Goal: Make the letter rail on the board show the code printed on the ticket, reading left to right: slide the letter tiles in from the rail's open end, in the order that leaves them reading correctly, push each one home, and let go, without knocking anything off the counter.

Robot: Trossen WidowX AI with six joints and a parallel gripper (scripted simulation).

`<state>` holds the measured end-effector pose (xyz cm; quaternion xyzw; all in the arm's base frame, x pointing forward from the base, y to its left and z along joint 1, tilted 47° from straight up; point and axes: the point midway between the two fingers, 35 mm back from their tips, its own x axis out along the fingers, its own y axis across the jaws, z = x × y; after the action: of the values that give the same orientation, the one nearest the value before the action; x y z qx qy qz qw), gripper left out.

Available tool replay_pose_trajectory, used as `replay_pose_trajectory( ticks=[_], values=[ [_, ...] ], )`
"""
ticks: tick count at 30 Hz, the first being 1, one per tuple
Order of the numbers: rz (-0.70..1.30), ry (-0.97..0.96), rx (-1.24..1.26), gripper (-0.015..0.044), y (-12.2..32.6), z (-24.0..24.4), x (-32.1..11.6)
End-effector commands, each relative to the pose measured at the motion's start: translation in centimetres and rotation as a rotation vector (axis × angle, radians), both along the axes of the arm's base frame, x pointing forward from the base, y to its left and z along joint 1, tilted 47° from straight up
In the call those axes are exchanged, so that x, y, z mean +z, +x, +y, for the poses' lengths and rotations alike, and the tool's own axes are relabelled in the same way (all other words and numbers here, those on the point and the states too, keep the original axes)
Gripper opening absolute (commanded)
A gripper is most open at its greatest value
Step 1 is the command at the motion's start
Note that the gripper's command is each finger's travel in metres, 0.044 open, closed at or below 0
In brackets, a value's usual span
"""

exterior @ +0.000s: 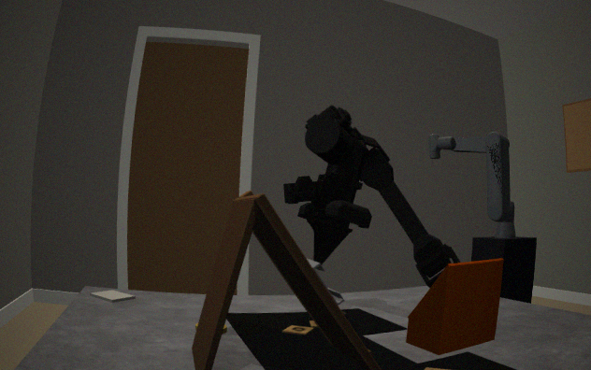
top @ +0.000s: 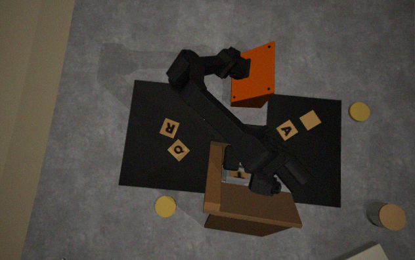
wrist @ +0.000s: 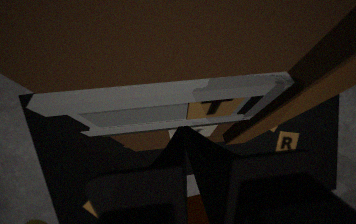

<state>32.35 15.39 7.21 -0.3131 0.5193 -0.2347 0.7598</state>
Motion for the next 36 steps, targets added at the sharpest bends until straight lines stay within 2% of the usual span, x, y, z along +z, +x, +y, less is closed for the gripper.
replay_pose_trajectory(
  ticks=[1, 36],
  values=[
    [0.004, -0.007, 0.002, 0.0, 0.2, -0.2, -0.2],
    [0.004, -0.007, 0.002, 0.0, 1.7, -0.9, -0.8]
  ],
)
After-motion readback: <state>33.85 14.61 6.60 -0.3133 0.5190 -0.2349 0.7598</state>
